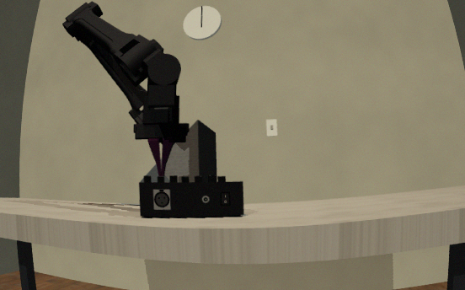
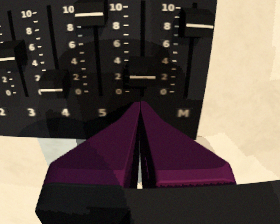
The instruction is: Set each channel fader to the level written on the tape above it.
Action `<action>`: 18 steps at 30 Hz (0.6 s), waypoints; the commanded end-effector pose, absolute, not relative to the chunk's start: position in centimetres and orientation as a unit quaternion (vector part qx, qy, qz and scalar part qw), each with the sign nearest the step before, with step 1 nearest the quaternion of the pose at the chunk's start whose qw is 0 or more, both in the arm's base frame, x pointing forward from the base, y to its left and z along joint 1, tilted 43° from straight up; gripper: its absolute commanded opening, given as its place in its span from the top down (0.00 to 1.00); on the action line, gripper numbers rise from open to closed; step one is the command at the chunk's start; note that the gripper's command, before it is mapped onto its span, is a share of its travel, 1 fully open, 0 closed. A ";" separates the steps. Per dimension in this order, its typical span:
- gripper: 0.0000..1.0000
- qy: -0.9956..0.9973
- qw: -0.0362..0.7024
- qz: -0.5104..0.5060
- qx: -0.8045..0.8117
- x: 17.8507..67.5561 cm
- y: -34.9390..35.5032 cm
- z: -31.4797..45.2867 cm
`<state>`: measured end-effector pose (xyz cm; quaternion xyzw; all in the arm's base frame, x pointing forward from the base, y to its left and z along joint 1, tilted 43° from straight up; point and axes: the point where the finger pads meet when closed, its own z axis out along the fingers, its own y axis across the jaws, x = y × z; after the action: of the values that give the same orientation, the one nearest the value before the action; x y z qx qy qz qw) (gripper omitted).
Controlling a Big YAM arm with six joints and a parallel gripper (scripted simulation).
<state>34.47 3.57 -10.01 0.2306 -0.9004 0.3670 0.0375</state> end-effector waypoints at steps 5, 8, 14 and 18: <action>1.00 -0.902 0.017 0.365 0.229 36.8 4.8 -9.9; 1.00 -0.903 0.016 0.364 0.229 36.9 4.8 -9.7; 1.00 -0.902 0.022 0.365 0.231 36.8 4.8 -9.9; 1.00 -0.902 0.020 0.365 0.230 36.9 4.8 -9.7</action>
<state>34.90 3.77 -10.17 0.2301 -0.9007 0.3667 0.0360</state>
